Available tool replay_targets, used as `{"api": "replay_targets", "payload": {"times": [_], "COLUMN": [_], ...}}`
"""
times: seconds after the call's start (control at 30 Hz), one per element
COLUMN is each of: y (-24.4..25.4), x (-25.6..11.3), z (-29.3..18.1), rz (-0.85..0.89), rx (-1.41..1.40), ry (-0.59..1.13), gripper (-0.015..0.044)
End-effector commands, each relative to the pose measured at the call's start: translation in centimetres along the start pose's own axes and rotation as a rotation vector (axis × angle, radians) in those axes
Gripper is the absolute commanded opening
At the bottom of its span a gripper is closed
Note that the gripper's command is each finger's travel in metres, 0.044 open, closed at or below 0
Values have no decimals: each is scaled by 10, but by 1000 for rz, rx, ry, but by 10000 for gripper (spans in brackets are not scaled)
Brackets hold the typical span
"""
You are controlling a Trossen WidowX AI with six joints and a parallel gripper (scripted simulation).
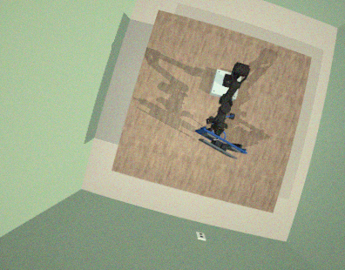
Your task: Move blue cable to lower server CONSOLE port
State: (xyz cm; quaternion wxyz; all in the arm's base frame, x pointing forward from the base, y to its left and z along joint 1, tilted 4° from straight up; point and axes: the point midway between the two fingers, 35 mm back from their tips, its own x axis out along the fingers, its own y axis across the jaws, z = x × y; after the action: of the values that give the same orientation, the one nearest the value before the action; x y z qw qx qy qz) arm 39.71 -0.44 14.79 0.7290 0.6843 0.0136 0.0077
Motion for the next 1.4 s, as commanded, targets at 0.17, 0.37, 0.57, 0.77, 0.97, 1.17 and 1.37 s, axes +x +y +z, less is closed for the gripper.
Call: {"api": "replay_targets", "payload": {"times": [0.17,0.37,0.57,0.77,0.97,1.17,1.37], "y": [3,3,3,3,3,0,0], "x": [3,4,5,6,7,5,5], "z": [0,1,1,1,1,1,1], "rz": [11,12,12,13,13,2,2], "rx": [-5,-5,-5,-5,-5,-1,-1], "ry": [2,2,3,3,3,1,1], "gripper": [0,0,0,0,0,105,263]}}
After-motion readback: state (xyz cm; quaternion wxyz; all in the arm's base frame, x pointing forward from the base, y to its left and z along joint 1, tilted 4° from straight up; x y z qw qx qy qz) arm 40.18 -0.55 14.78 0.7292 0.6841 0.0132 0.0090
